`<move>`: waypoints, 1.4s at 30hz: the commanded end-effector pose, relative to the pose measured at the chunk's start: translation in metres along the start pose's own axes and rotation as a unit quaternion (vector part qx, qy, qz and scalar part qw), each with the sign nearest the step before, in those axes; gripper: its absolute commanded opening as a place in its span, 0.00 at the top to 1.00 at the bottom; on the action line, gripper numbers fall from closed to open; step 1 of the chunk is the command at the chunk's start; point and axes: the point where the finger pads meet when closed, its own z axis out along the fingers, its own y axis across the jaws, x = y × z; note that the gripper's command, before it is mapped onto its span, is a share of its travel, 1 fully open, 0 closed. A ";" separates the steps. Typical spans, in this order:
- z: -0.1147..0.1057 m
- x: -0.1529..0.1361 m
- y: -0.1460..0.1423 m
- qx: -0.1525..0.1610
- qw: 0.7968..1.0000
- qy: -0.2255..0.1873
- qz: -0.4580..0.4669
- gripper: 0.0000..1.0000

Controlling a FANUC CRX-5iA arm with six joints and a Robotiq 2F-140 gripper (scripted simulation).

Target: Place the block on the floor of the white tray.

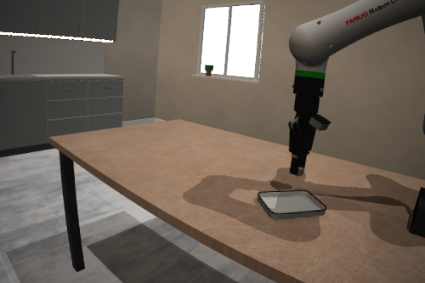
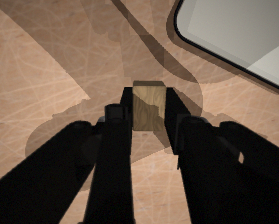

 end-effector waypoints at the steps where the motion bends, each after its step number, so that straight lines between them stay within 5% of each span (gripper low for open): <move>1: -0.001 0.041 0.057 0.004 1.000 -0.006 0.002 0.90; 7: -0.002 0.083 0.113 0.004 1.000 -0.006 0.002 0.90; 10: -0.002 0.087 0.119 0.004 1.000 -0.006 0.002 0.90; 42: 0.015 0.086 0.120 0.004 1.000 -0.007 0.002 0.90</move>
